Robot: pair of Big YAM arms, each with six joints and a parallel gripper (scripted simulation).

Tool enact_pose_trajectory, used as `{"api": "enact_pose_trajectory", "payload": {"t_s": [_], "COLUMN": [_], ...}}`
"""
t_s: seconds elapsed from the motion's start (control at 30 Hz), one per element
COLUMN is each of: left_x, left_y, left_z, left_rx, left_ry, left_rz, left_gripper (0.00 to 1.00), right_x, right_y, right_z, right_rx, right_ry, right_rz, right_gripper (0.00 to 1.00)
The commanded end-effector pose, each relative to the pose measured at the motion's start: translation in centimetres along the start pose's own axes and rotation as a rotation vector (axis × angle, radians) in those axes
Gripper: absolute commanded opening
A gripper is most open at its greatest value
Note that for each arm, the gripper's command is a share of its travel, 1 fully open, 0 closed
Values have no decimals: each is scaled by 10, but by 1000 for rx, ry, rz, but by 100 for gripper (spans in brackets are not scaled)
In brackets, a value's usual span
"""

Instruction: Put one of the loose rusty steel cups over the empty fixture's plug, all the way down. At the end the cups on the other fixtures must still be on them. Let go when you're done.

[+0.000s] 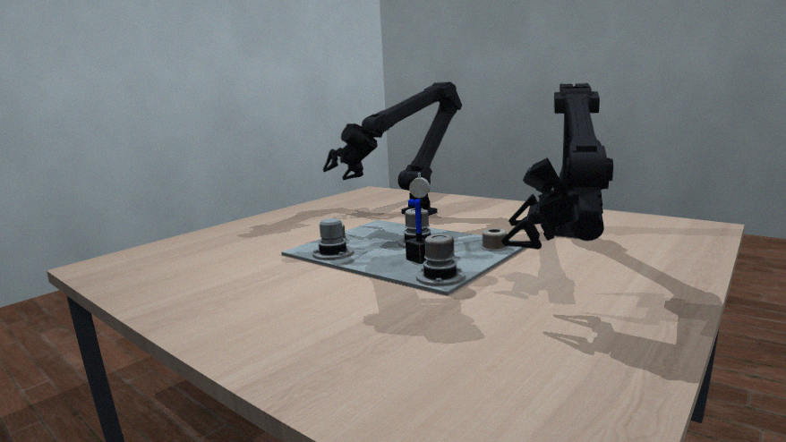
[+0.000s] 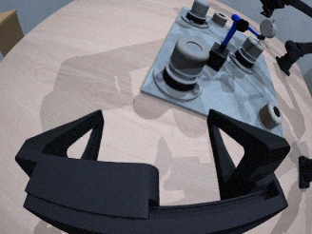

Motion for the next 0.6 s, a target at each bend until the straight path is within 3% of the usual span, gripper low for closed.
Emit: {"api": "enact_pose_trajectory", "payload": {"t_s": [0.0, 0.13, 0.37, 0.57], "left_x": [-12, -19, -26, -30], "left_y": [5, -3, -15, -22], "left_z": [-6, -20, -56, -75], "left_rx": [-12, -16, -38, -50], "left_ry": [-15, -6, -7, -6], "left_rz": [0, -6, -31, -45], "left_gripper": [100, 100, 100, 100], "right_x": [2, 33, 125, 168], "right_y": [1, 3, 36, 57], "right_z": [4, 13, 57, 80], "right_rx": [-14, -88, -360, -495], "right_ry": [11, 86, 295, 454], "right_rz": [1, 58, 259, 287], "right_gripper": [99, 99, 99, 99]}}
Point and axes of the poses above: on each arm, the point where the finger pads meet when closed, its own y axis back along the fingers, its own z axis across the jaws, x = y × z, the point moved 3 cm from there along y, back along the fingers, and after that the axes turned 5 degrees about y, right-handed, at the moved point
